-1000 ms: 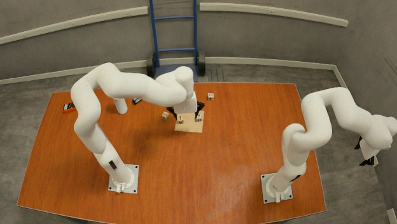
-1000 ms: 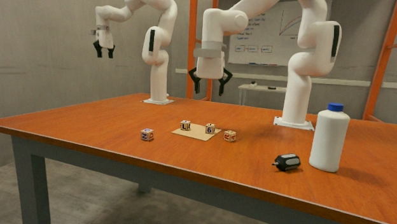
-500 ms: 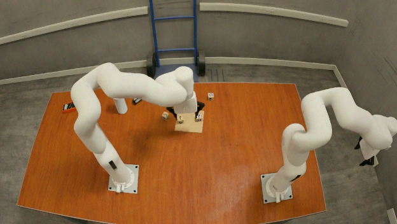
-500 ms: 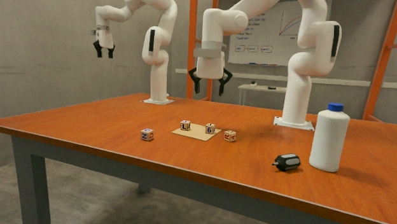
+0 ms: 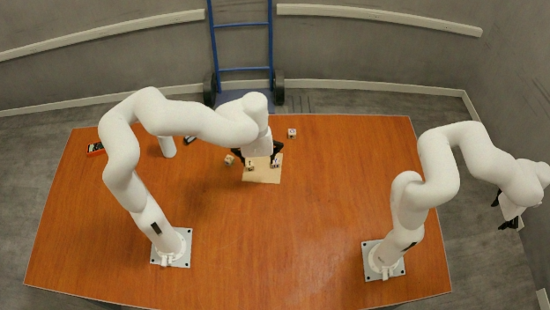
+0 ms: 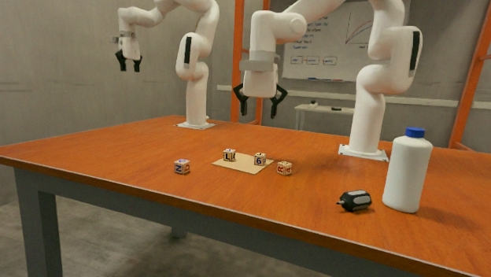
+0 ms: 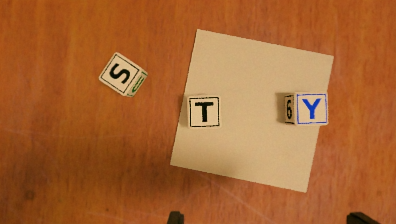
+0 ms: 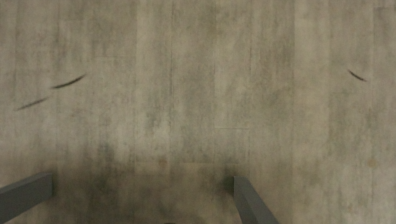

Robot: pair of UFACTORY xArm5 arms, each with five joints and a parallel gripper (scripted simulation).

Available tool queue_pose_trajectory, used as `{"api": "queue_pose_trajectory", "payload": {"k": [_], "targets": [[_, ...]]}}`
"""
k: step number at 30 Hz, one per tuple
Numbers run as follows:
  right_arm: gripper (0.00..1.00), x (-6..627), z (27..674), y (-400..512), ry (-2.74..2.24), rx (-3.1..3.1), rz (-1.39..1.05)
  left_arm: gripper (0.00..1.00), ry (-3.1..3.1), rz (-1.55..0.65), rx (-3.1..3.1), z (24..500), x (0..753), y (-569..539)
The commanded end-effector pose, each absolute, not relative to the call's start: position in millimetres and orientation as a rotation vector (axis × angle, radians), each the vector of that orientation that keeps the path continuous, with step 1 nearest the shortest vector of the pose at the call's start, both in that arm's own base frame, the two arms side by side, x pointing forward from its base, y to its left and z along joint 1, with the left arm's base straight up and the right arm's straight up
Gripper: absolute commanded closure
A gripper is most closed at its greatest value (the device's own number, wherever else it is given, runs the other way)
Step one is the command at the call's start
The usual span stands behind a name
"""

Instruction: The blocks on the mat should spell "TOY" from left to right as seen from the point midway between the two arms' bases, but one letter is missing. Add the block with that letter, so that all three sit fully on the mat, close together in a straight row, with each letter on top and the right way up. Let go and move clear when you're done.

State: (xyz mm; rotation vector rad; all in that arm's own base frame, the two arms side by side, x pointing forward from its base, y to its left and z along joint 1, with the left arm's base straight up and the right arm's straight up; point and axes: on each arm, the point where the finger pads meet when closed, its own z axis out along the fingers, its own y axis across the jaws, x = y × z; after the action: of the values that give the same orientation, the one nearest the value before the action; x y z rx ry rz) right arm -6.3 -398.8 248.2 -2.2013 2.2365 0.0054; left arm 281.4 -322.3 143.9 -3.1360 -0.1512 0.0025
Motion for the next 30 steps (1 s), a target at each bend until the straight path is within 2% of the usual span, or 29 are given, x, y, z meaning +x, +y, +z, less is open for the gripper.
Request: {"api": "queue_pose_trajectory", "payload": {"k": [1, 11, 30], "targets": [[0.00, -6, 250, -400, 2.239, -2.204, 0.000, 0.00, -0.151, -0.001, -3.139, 145, 282, -323], [0.00, -6, 250, -400, 2.239, -2.204, 0.000, 0.00, -0.151, -0.001, -3.139, 145, 293, -410], [0.00, -6, 250, -400, 2.239, -2.204, 0.000, 0.00, -0.151, -0.001, -3.139, 144, 293, -417]]}}
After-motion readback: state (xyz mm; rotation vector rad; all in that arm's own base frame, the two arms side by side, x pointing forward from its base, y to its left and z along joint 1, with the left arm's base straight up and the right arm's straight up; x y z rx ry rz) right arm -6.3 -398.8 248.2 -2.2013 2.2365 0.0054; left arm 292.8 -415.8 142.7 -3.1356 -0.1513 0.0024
